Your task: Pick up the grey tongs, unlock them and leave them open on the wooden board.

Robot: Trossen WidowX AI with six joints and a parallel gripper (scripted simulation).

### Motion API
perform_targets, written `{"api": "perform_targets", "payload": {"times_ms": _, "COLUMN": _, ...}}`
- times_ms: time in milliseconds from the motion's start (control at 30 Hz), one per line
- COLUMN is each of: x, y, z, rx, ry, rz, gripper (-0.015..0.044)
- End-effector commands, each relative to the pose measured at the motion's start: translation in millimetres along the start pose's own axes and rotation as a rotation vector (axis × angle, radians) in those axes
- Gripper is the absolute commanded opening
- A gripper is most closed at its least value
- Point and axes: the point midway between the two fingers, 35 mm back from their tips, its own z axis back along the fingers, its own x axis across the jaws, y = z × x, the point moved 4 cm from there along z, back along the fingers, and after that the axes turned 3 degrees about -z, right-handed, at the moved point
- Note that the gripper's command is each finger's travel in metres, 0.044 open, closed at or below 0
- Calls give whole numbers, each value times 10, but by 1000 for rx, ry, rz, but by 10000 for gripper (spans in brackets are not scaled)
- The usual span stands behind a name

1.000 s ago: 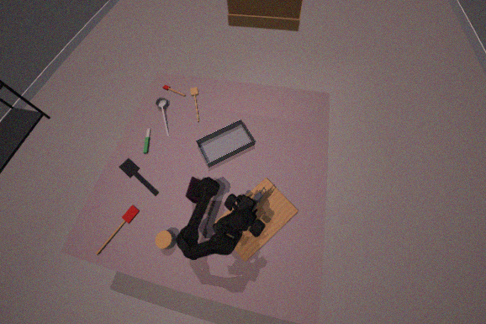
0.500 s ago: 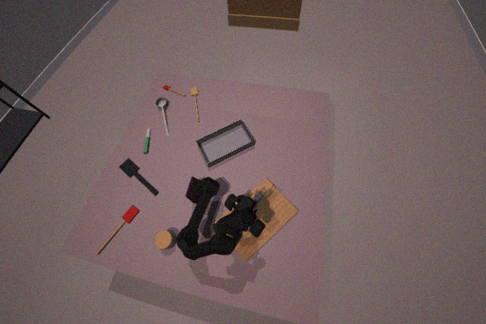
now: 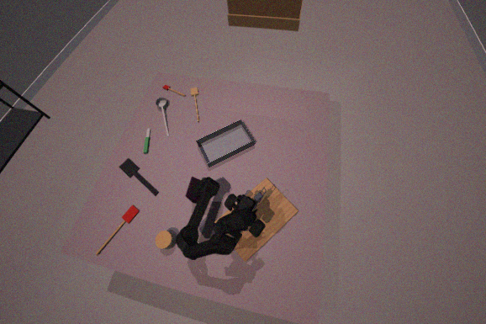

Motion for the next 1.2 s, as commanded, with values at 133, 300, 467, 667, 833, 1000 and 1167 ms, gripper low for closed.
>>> {"api": "perform_targets", "payload": {"times_ms": 133, "x": 75, "y": -99, "z": 24, "rx": 40, "ry": 12, "rz": 24, "gripper": -150}}
{"api": "perform_targets", "payload": {"times_ms": 300, "x": 151, "y": -191, "z": 23, "rx": 79, "ry": 21, "rz": 43, "gripper": -150}}
{"api": "perform_targets", "payload": {"times_ms": 467, "x": 220, "y": -267, "z": 8, "rx": 122, "ry": 24, "rz": 57, "gripper": -150}}
{"api": "perform_targets", "payload": {"times_ms": 667, "x": 298, "y": -356, "z": -18, "rx": 171, "ry": 29, "rz": 81, "gripper": -150}}
{"api": "perform_targets", "payload": {"times_ms": 833, "x": 358, "y": -421, "z": -52, "rx": 211, "ry": 31, "rz": 101, "gripper": -150}}
{"api": "perform_targets", "payload": {"times_ms": 1000, "x": 411, "y": -481, "z": -98, "rx": 251, "ry": 31, "rz": 117, "gripper": -150}}
{"api": "perform_targets", "payload": {"times_ms": 1167, "x": 459, "y": -531, "z": -153, "rx": 291, "ry": 30, "rz": 132, "gripper": -150}}
